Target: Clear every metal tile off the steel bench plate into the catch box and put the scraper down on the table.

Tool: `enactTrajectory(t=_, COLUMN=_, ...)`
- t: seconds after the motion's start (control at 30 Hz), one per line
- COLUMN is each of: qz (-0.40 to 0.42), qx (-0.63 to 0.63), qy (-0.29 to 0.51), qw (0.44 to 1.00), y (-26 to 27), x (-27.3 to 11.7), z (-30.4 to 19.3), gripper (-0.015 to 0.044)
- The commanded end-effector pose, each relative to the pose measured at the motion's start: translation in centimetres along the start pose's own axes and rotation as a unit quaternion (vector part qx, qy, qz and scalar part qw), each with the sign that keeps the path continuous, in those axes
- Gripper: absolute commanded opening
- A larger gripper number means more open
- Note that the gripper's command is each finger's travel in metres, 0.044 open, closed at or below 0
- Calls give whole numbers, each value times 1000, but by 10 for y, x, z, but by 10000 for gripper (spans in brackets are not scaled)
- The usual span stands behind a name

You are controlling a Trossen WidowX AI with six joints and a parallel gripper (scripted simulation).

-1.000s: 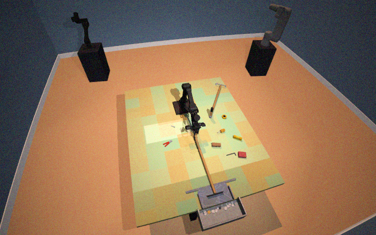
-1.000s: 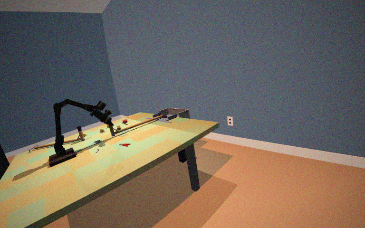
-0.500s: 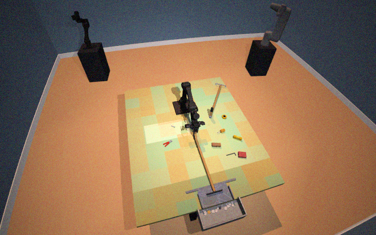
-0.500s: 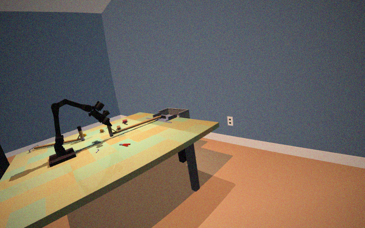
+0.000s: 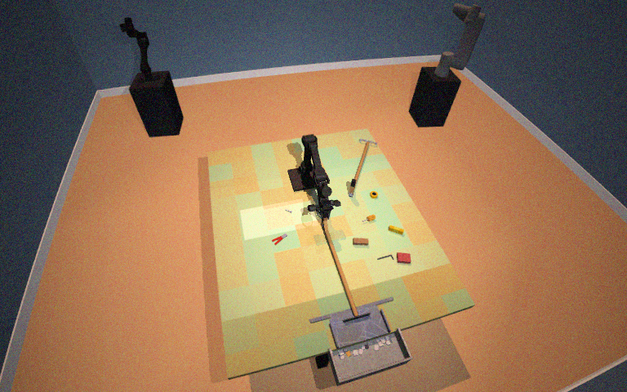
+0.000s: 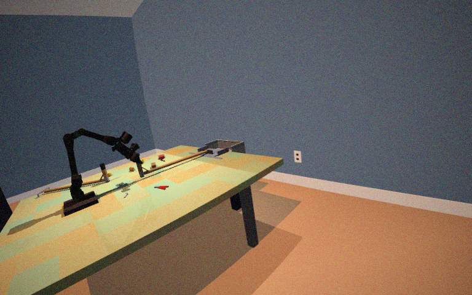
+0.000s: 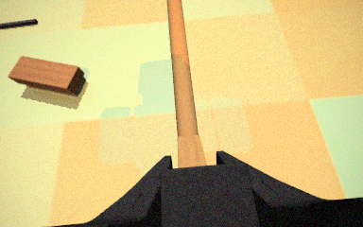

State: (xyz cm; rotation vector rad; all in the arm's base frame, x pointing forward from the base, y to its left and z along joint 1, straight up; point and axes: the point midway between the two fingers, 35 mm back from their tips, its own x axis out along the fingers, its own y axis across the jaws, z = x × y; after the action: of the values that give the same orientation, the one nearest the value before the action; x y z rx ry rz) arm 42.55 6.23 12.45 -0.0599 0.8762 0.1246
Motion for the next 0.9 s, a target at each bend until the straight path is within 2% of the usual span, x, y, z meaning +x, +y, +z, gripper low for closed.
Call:
enactTrajectory(t=0.0, qz=-2, qx=2, qy=-8, qw=1000, y=0, x=-6, z=0, gripper=0)
enactTrajectory(t=0.87, qz=-2, qx=2, qy=-8, qw=1000, y=-1, x=-22, z=-23, gripper=0)
